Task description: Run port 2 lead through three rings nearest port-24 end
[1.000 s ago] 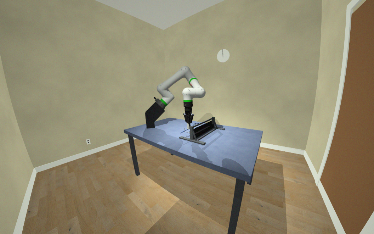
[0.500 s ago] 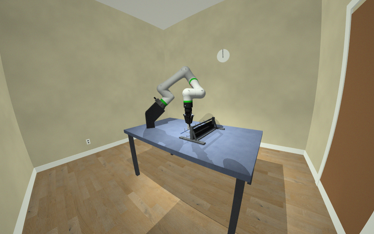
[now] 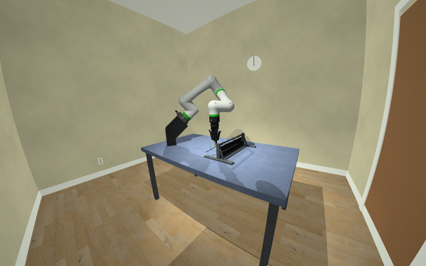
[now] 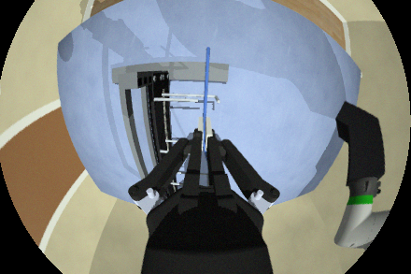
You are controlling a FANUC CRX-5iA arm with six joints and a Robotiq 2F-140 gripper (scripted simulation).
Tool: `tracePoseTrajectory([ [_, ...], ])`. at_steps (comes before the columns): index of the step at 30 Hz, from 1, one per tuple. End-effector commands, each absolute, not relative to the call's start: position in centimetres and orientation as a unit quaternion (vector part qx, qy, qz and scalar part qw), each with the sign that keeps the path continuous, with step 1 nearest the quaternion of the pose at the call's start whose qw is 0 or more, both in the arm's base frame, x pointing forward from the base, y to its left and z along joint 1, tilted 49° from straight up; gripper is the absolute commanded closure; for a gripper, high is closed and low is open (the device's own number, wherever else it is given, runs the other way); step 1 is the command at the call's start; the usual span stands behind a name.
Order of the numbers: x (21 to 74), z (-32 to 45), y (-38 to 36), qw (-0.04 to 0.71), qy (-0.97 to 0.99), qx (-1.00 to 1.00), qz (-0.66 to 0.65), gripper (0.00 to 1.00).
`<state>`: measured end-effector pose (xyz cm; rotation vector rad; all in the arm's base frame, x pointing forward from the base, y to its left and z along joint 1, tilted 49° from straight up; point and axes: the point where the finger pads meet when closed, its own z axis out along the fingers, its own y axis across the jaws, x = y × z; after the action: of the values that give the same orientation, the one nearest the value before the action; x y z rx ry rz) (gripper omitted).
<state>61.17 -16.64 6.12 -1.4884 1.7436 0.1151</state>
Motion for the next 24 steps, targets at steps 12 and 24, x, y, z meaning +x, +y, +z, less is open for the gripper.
tracePoseTrajectory([
  [12,62.4,6.7,-17.1,0.411,0.693,-0.591,0.045,1.00],
  [24,63.7,7.4,-17.6,0.411,0.693,-0.591,0.045,1.00],
])
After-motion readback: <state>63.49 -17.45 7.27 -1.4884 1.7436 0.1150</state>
